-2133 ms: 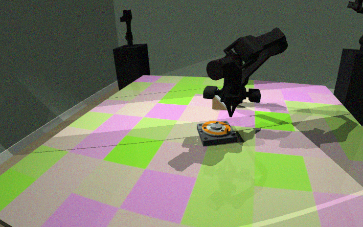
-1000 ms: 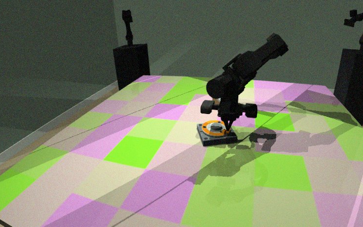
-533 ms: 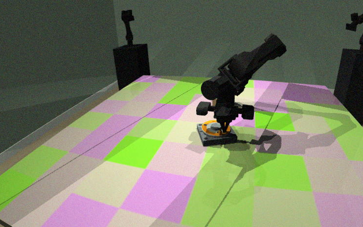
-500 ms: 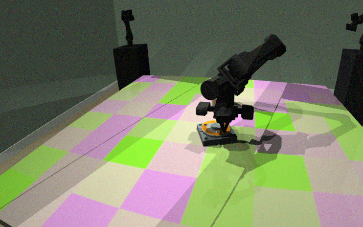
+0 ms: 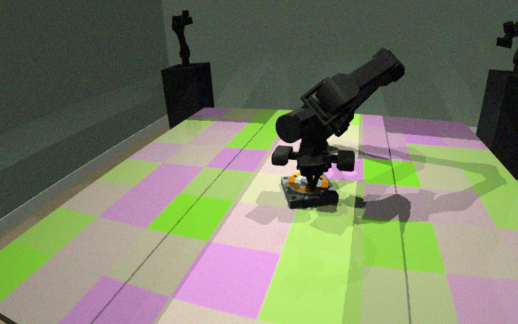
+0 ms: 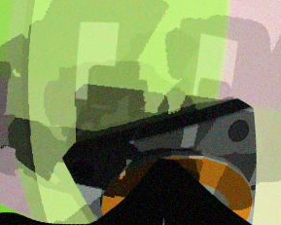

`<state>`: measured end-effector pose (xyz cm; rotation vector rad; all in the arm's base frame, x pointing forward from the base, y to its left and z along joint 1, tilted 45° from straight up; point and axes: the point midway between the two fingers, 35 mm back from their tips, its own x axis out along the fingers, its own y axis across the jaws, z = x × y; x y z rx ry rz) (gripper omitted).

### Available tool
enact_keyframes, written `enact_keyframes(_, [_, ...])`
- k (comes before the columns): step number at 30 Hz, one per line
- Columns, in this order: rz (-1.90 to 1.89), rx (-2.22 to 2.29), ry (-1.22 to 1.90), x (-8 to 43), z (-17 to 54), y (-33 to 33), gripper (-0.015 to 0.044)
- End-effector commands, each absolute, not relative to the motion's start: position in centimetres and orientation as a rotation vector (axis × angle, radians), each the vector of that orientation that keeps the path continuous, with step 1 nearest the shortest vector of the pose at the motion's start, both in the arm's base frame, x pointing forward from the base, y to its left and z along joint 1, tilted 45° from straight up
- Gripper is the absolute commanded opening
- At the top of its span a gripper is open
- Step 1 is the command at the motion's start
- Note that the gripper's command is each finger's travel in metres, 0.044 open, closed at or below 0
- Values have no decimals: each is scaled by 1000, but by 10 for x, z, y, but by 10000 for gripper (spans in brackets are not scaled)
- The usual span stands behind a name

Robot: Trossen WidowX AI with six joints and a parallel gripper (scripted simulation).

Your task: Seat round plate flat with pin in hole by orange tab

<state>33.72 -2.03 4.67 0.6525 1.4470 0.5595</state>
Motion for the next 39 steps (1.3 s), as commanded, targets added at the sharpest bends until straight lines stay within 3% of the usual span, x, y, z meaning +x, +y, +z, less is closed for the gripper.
enact_keyframes(1, [559,648,1451,338,43,-25,0])
enact_keyframes(39, [557,646,1451,324,12,-59,0])
